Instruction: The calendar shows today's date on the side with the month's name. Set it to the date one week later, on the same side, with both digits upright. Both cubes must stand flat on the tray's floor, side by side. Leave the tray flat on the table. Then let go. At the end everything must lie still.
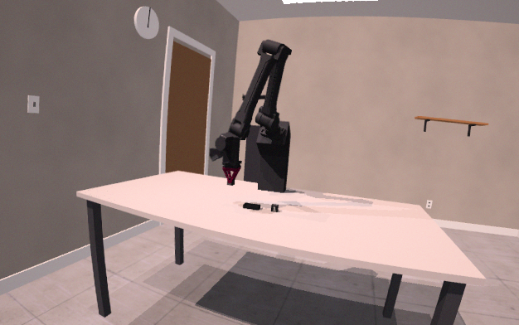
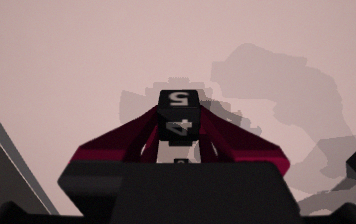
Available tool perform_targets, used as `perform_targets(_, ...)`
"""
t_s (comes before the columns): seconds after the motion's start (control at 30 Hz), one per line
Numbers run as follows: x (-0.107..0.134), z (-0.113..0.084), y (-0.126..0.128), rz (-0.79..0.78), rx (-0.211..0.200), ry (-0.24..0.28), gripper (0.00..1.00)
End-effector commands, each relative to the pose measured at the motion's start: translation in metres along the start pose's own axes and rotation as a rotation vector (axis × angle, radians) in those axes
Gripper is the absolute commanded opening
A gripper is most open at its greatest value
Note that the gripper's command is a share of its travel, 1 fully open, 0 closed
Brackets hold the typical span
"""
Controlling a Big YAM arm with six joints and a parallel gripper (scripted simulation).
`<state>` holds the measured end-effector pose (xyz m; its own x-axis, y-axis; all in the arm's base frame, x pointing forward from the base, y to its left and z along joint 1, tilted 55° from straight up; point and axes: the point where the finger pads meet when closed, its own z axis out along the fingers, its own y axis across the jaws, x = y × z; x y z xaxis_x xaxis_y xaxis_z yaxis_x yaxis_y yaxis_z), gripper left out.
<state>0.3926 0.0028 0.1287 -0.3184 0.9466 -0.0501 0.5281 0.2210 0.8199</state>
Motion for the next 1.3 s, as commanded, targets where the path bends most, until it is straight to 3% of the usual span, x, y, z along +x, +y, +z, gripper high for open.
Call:
perform_targets(0.0, 0.017, -0.003, 0.002, 0.002, 0.001, 0.008, 0.25)
perform_targets(0.1, 0.027, -0.003, 0.002, 0.001, 0.004, 0.008, 0.25)
perform_targets(0.3, 0.104, -0.011, -0.001, -0.004, 0.003, 0.008, 0.25)
perform_targets(0.4, 0.122, -0.016, -0.002, -0.003, -0.005, 0.009, 0.25)
perform_targets(0.5, 0.124, -0.017, 0.008, -0.002, -0.023, 0.008, 0.25)
perform_targets(0.6, 0.116, -0.011, -0.005, 0.009, 0.013, -0.009, 0.25)
perform_targets(0.9, 0.117, -0.011, -0.006, 0.009, 0.013, -0.005, 0.25)
perform_targets(1.03, 0.117, -0.009, 0.001, 0.010, -0.009, -0.006, 0.25)
perform_targets(1.27, 0.117, 0.000, 0.003, 0.009, -0.010, -0.006, 0.25)
